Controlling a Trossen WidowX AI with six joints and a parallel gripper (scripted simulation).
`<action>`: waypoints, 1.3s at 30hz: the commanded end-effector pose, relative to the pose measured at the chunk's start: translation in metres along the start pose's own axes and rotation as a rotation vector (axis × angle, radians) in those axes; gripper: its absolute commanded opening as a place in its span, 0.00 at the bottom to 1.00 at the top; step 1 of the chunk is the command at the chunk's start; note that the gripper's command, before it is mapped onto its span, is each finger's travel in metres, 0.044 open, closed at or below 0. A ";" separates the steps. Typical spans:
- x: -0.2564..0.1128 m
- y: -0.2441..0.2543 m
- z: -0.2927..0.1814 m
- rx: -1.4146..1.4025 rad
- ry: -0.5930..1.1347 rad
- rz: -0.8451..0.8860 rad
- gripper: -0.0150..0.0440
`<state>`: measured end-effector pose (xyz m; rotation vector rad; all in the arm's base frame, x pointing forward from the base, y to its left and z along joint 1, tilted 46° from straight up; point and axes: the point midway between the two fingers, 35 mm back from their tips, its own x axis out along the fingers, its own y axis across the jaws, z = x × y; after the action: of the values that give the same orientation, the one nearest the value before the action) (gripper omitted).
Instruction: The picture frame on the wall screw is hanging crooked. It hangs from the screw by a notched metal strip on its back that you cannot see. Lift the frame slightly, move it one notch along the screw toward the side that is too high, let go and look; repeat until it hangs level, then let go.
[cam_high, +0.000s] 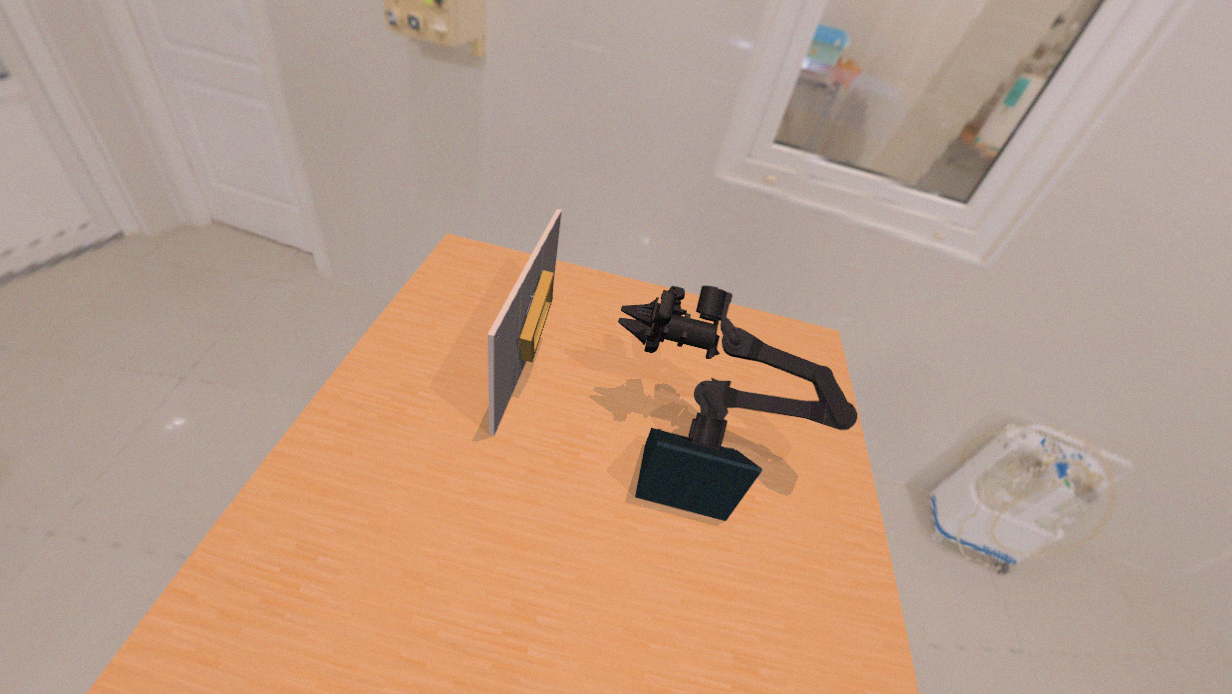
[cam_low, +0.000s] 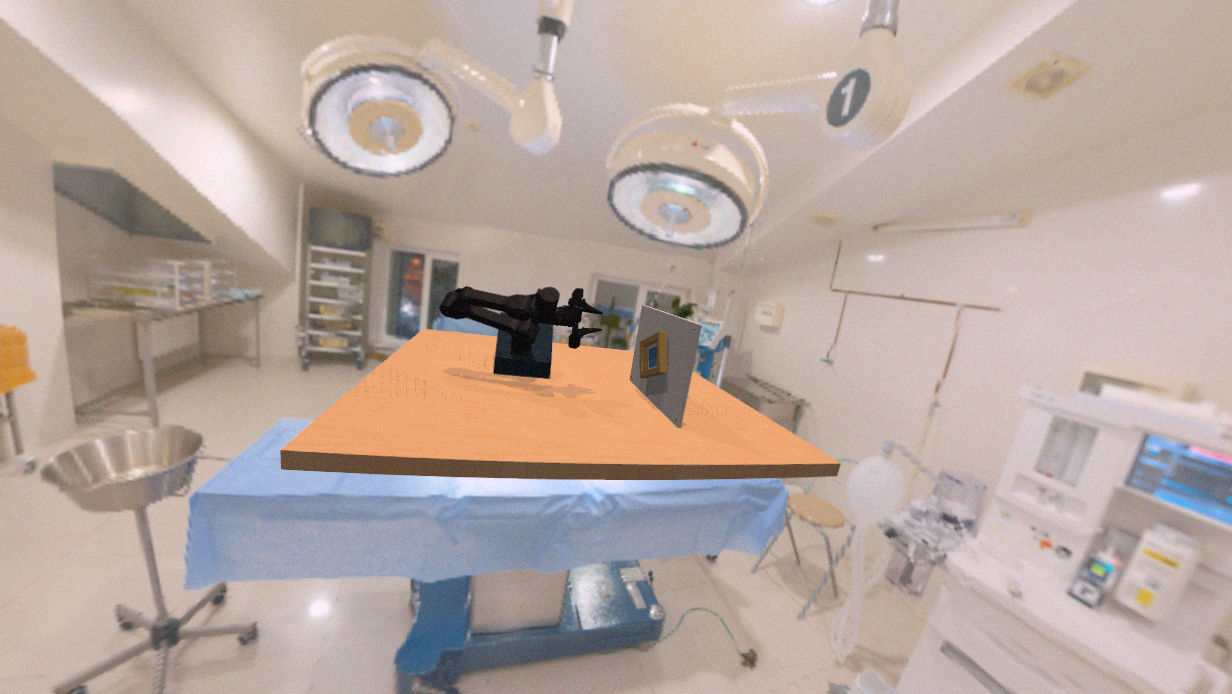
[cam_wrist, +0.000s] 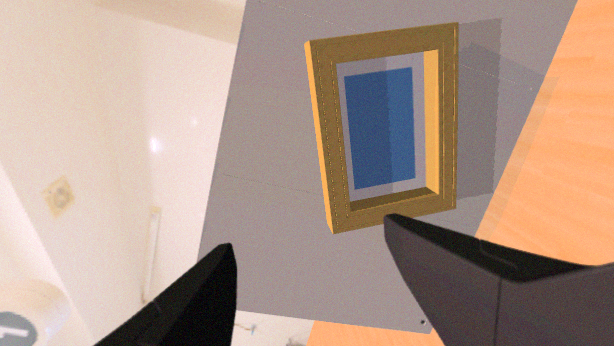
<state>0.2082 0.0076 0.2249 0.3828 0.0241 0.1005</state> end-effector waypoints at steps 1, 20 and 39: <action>0.000 -0.001 0.000 -0.004 0.000 -0.004 0.69; 0.000 -0.001 0.000 -0.004 0.000 -0.004 0.69; 0.021 -0.008 0.000 0.000 0.002 -0.001 0.69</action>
<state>0.2169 0.0052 0.2294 0.3784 0.0069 0.1012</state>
